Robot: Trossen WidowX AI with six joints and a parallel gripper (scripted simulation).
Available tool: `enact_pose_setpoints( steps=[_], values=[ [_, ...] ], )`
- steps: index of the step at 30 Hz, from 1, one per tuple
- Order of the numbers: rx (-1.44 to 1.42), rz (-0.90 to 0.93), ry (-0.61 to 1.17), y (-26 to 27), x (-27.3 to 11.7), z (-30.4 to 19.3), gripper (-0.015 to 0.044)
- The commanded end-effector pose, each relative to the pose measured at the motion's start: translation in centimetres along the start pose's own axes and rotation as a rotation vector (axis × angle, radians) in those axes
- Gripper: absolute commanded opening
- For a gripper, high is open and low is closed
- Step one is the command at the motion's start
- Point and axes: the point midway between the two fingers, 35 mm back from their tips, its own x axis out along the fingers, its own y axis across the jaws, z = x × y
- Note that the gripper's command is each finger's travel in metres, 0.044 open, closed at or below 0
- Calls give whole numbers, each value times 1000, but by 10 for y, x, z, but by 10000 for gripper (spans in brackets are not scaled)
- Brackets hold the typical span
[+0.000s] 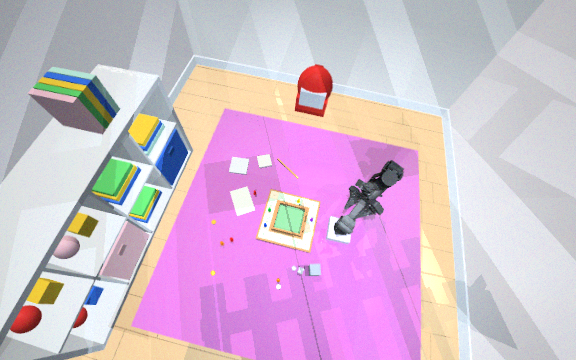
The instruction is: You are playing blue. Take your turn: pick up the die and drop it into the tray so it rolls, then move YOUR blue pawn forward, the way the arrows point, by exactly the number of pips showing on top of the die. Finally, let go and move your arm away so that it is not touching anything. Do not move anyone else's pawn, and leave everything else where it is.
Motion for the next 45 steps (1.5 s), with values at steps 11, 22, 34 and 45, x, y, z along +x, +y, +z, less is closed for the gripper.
enact_pose_setpoints(
  steps=[11,22,34,45],
  values=[
    [44,-264,227,38,113,3,275],
    [130,-595,477,15,252,-38,275],
    [245,-959,711,-77,344,-126,275],
    [245,-959,711,-94,356,-142,275]
  ],
)
